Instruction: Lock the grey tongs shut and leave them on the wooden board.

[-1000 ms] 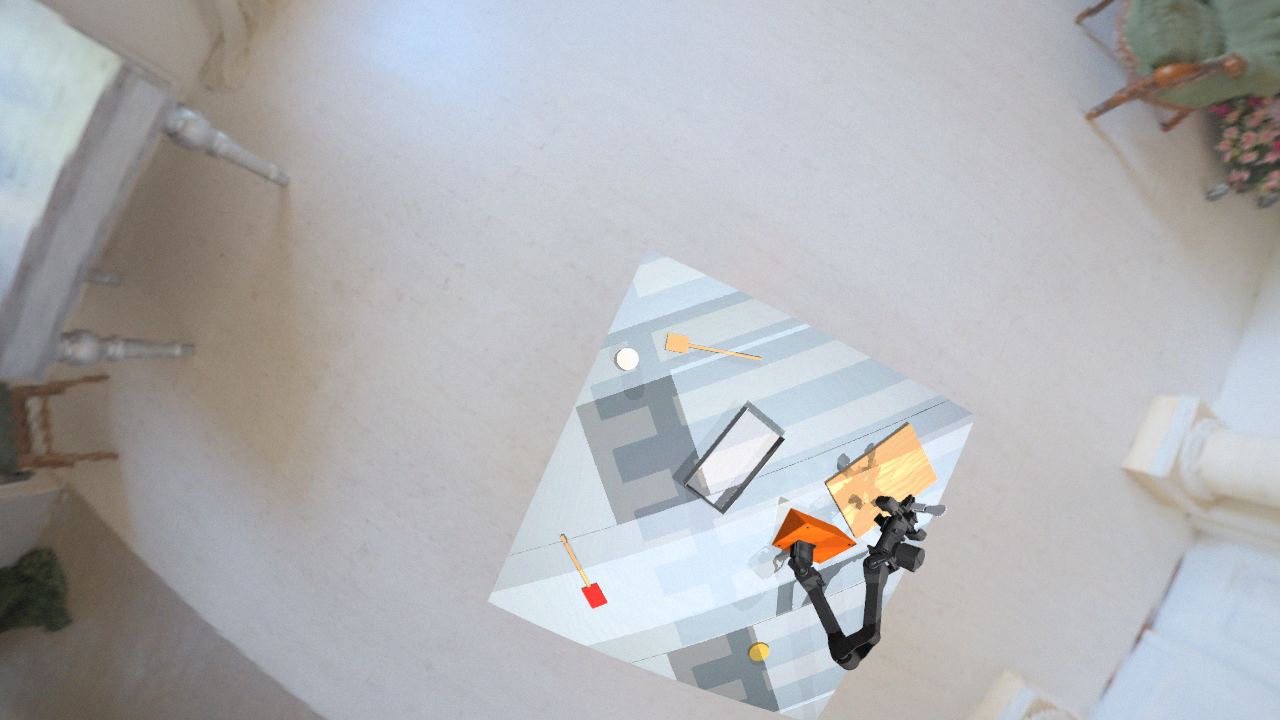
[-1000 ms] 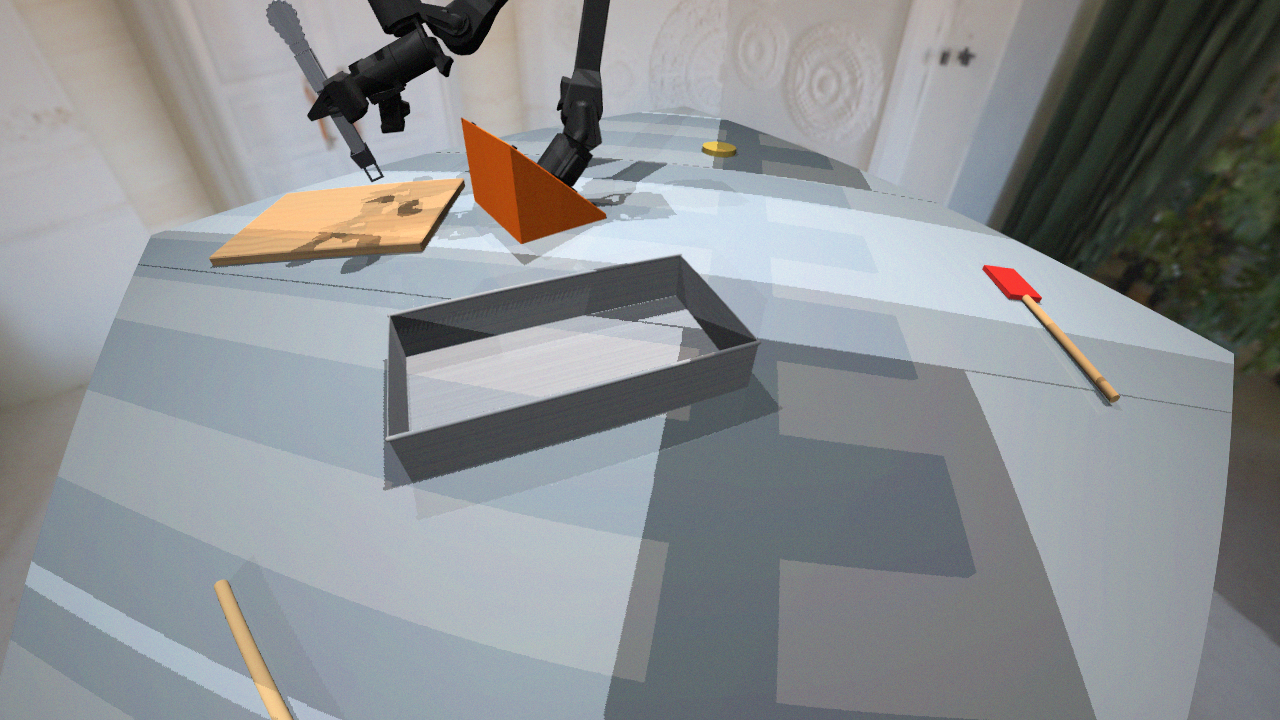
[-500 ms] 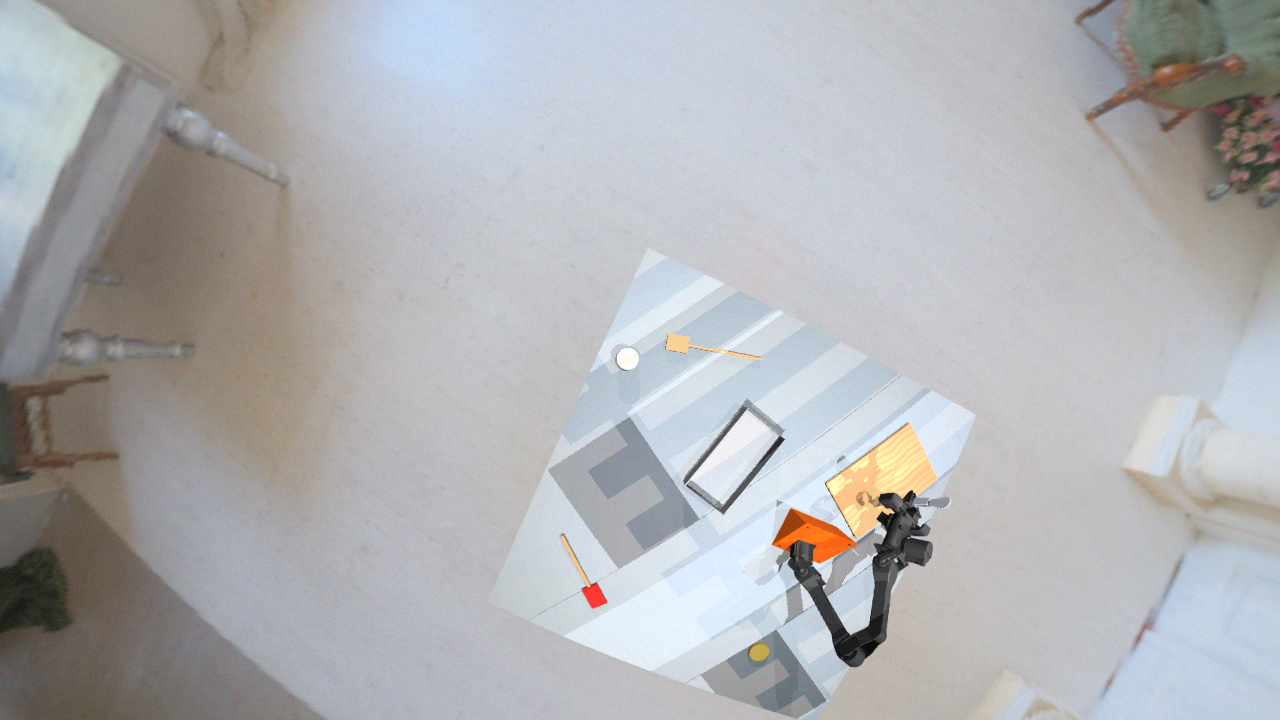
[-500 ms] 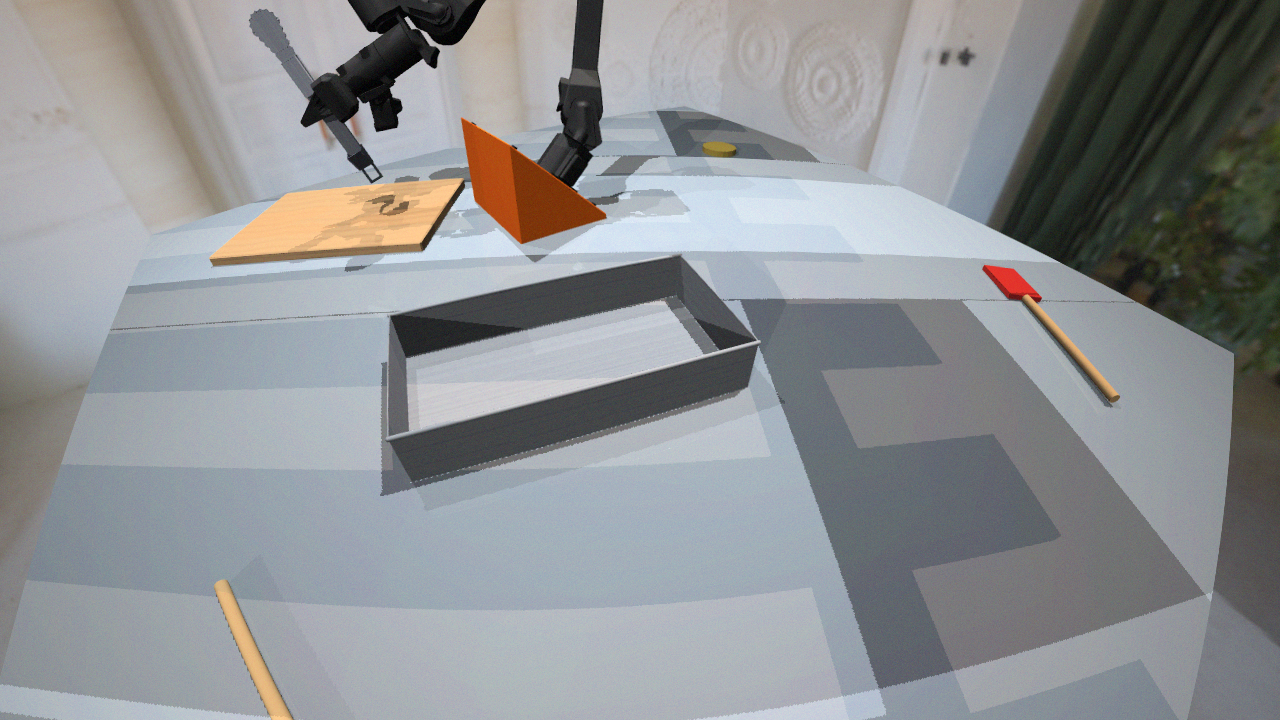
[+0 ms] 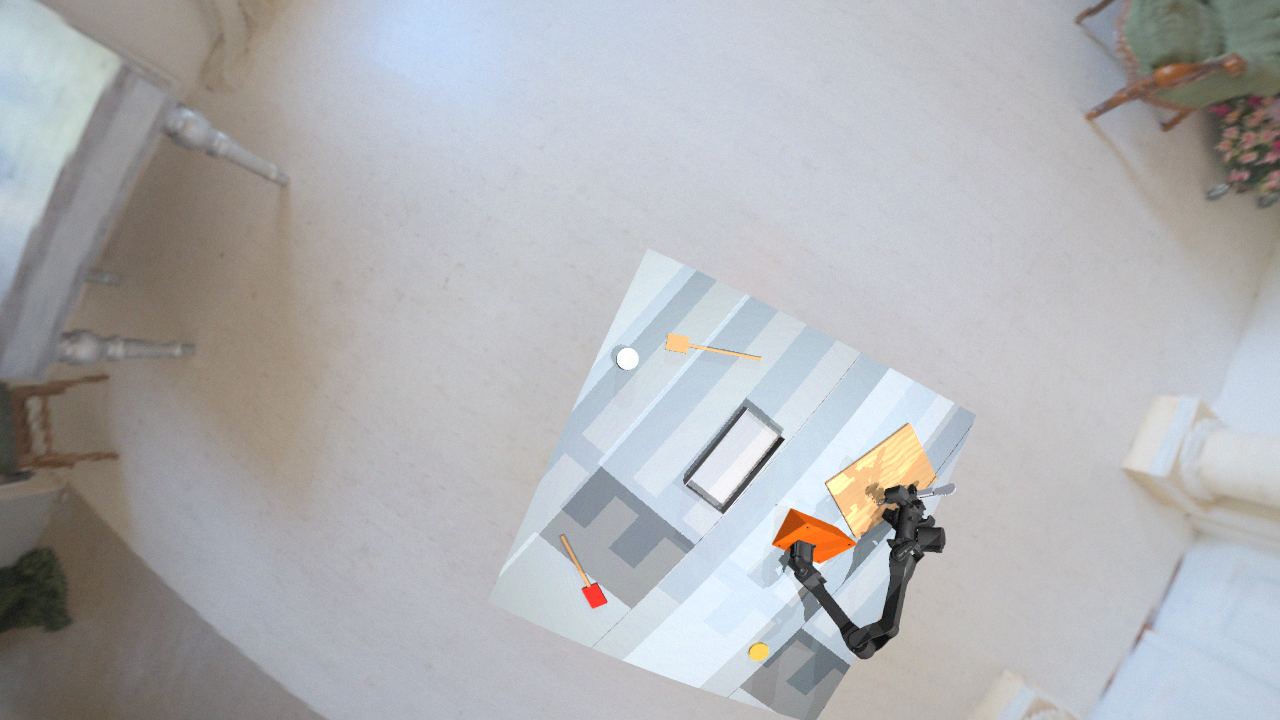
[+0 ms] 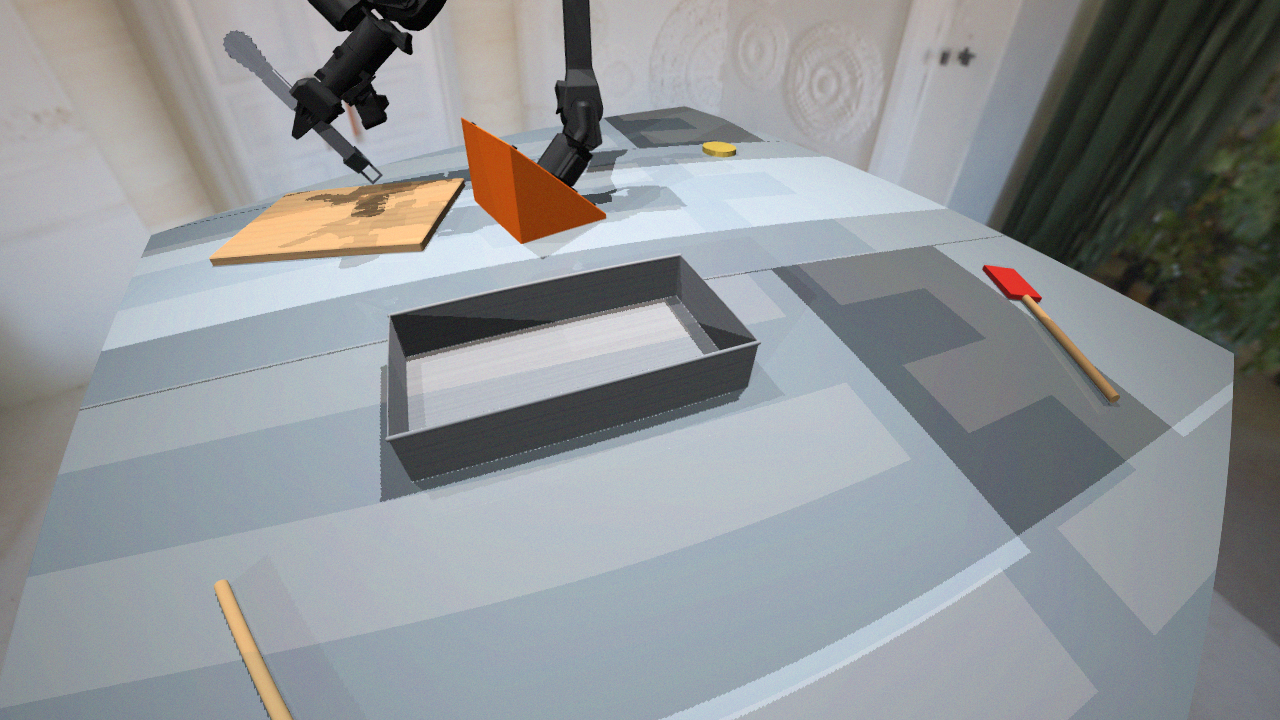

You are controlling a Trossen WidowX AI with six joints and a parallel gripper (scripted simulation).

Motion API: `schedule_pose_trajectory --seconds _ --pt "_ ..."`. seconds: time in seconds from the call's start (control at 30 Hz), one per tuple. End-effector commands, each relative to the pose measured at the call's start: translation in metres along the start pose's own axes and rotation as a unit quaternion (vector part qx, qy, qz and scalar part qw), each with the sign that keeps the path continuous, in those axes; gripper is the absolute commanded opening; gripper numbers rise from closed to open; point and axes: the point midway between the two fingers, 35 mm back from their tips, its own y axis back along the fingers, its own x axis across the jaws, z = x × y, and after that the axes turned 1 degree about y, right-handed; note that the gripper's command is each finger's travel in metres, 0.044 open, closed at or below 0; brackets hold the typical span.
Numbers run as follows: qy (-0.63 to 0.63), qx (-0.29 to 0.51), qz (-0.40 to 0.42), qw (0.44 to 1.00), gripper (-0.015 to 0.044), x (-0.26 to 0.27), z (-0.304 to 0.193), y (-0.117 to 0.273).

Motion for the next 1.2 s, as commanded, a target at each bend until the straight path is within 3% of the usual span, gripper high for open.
schedule_pose_trajectory --seconds 0.0,1.17 --pt "-0.004 -0.021 -0.001 1.0 -0.015 0.001 -0.004 -0.006" --pt "-0.016 -0.241 -0.004 0.97 -0.015 0.001 -0.002 -0.023"
